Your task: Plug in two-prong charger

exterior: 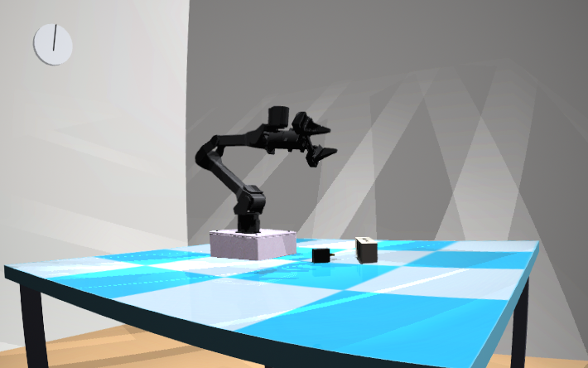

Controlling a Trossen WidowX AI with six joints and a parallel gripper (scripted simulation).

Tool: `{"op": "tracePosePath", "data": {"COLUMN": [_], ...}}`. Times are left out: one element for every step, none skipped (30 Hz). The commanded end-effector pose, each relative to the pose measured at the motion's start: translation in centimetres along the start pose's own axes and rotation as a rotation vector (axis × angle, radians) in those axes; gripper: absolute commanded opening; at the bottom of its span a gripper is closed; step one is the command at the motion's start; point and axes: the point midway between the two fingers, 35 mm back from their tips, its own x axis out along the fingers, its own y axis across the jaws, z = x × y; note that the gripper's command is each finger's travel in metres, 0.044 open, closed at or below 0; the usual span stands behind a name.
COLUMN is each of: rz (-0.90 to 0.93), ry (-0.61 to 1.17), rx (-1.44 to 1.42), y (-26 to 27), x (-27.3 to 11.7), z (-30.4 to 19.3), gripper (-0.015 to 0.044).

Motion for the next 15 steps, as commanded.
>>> {"op": "tracePosePath", "data": {"rz": [0.001,0.006,0.013,0.022,0.031,0.04,0.048,0.057,0.066,0.075,0.084,0.094,0.103,0.112,0.121], "ry": [0.002,0.01,0.021,0.036,0.05,0.064,0.079,0.093,0.107,0.121,0.135,0.149,0.163,0.177,0.191], "rx": [0.0,0.001,0.002,0.004,0.005,0.007,0.008,0.01,0.011,0.012,0.014,0.016,0.017,0.019,0.02], "y": [0.0,0.1,0.2,0.3,0.4,0.5,0.7,0.8,0.9,1.0,1.2,1.3,1.5,1.6,1.8], "x": [0.0,0.1,0.3,0.5,0.7,0.9,1.1,1.3,1.5,1.6,1.8,2.0,2.2,2.3,2.5], "z": [0.0,-0.2,-0.4,-0.6,-0.9,-1.1,-1.4,-1.6,-1.9,-2.1,-2.4,-2.6,-2.8,-3.1,-3.3], "gripper": [0.0426,0.044,0.044,0.044,0.044,0.044,0.044,0.044,0.044,0.044,0.044,0.044,0.044,0.044,0.044]}}
